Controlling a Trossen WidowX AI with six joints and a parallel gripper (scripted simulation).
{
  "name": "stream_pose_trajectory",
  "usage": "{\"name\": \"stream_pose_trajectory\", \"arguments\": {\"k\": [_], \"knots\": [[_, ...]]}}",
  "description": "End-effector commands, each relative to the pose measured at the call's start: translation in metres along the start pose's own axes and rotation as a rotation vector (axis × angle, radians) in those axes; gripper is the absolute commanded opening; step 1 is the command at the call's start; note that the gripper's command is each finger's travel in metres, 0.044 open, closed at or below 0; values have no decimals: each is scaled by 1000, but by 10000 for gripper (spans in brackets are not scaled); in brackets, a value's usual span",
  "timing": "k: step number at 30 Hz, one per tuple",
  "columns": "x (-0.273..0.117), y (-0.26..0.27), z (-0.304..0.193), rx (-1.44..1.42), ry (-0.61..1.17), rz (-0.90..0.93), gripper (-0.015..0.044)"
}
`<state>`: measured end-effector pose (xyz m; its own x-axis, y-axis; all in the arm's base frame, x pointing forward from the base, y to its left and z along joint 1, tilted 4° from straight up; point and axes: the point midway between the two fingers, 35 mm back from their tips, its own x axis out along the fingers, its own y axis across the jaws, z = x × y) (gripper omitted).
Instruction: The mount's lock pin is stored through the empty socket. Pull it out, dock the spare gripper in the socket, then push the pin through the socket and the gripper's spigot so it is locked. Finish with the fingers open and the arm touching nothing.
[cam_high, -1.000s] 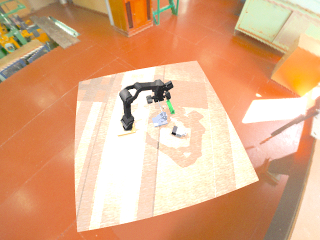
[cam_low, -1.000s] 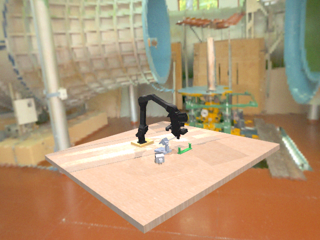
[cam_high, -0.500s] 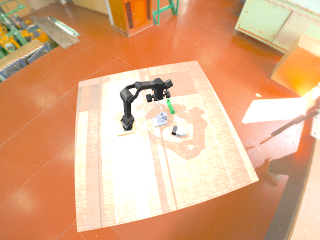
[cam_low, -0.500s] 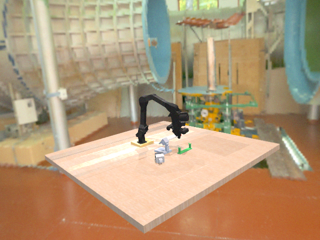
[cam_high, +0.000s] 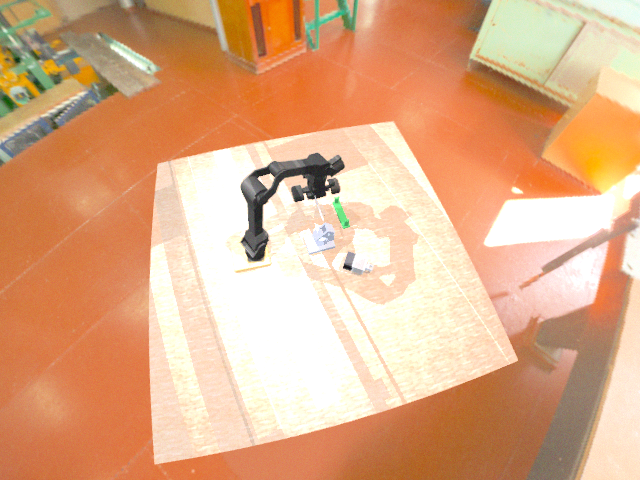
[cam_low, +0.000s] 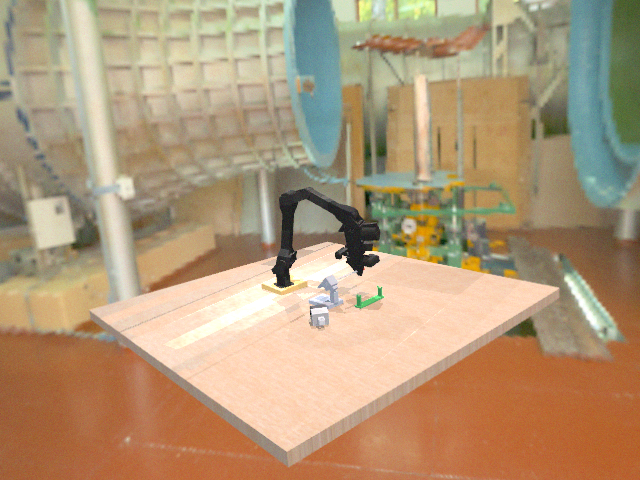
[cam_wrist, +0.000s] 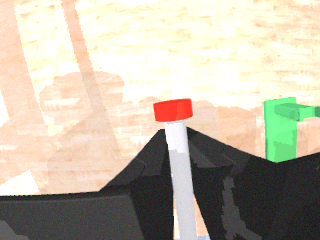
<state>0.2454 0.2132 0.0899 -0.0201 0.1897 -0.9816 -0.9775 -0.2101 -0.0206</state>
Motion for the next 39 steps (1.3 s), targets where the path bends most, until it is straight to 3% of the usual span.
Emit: {"name": "stream_pose_trajectory", "arguments": {"k": [1, 31, 39], "knots": [[-1, -1, 4, 2, 2, -2, 0], [-17, 4, 11, -1, 10, 23, 0], [-21, -15, 18, -2, 10, 21, 0]]}}
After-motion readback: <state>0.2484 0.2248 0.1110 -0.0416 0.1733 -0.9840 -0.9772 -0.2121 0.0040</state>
